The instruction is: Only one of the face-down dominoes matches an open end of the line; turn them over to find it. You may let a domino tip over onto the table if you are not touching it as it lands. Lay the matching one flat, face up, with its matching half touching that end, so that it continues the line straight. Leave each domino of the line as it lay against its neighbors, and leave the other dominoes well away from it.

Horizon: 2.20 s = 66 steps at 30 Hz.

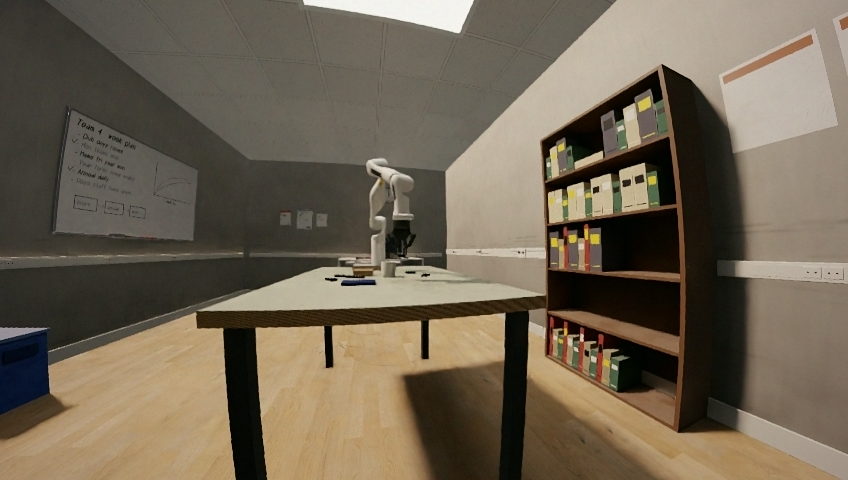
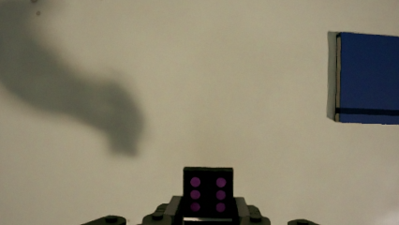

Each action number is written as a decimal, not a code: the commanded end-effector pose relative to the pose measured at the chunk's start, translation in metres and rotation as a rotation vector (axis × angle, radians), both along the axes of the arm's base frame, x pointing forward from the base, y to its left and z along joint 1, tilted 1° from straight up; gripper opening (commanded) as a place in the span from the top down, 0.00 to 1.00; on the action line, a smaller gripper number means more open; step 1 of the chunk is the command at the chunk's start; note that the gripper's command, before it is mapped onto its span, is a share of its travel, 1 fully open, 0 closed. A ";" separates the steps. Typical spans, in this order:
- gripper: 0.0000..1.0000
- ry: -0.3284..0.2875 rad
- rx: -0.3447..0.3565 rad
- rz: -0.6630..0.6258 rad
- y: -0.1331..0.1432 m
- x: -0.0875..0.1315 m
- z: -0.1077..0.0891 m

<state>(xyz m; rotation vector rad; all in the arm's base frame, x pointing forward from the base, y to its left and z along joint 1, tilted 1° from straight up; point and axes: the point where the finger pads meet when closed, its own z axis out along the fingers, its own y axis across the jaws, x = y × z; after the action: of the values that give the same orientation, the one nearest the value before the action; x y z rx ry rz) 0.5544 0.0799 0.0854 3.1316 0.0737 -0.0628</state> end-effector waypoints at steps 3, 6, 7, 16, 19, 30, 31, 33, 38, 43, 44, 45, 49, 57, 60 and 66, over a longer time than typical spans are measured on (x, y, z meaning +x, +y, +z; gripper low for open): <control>0.69 -0.003 0.017 0.175 -0.029 -0.008 0.002; 0.69 -0.004 0.021 0.276 -0.045 -0.014 0.002; 0.69 -0.005 0.022 0.309 -0.050 -0.015 0.002; 0.69 -0.010 0.029 0.524 -0.082 -0.029 0.004; 0.69 -0.013 0.030 0.605 -0.094 -0.035 0.005; 0.69 -0.021 0.031 0.825 -0.123 -0.050 0.007; 0.69 -0.021 0.031 0.825 -0.123 -0.050 0.007; 0.69 -0.021 0.031 0.838 -0.125 -0.051 0.007; 0.69 -0.023 0.031 0.887 -0.131 -0.055 0.008; 0.69 -0.024 0.030 0.911 -0.135 -0.057 0.008; 0.69 -0.024 0.030 0.914 -0.135 -0.057 0.008; 0.69 -0.024 0.030 0.915 -0.135 -0.057 0.008; 0.69 -0.024 0.030 0.917 -0.135 -0.057 0.008; 0.69 -0.024 0.030 0.918 -0.135 -0.057 0.008; 0.69 -0.024 0.030 0.918 -0.135 -0.057 0.008; 0.69 -0.024 0.030 0.918 -0.135 -0.057 0.007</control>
<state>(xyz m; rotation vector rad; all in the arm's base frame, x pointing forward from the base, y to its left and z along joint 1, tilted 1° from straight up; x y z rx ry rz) 0.4965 -0.0555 0.0919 2.7869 1.4602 -0.0154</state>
